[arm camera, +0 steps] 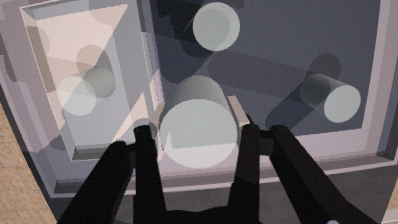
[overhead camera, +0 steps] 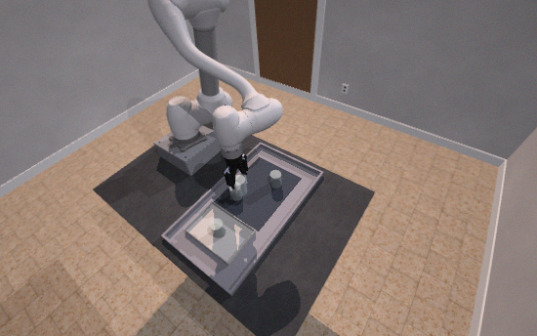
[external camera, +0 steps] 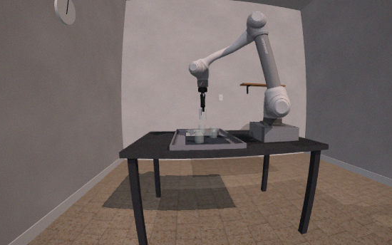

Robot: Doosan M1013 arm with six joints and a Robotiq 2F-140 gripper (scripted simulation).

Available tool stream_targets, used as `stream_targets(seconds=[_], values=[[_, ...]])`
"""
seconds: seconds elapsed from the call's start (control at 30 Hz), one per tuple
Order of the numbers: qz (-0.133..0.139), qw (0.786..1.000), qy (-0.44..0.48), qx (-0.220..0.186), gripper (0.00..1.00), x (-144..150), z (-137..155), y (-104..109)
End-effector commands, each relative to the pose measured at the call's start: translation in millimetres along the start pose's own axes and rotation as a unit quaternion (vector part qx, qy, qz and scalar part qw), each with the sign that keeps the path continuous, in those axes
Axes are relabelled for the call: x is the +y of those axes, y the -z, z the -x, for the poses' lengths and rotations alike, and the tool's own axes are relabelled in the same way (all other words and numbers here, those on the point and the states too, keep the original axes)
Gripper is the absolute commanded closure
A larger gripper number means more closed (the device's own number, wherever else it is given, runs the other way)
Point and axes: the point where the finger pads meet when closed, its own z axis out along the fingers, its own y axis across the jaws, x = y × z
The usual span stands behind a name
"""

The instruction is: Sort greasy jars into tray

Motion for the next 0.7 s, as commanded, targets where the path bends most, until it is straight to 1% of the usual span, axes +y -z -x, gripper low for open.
stream_targets(seconds=[0.0, 0.13, 0.2, 0.67], values=[[0.000, 1.000, 0.000, 0.000, 1.00, -8, 4, 0], [0.000, 1.000, 0.000, 0.000, 1.00, -20, 9, 0], [0.000, 1.000, 0.000, 0.000, 1.00, -20, 9, 0], [0.000, 1.000, 0.000, 0.000, 1.00, -62, 29, 0]])
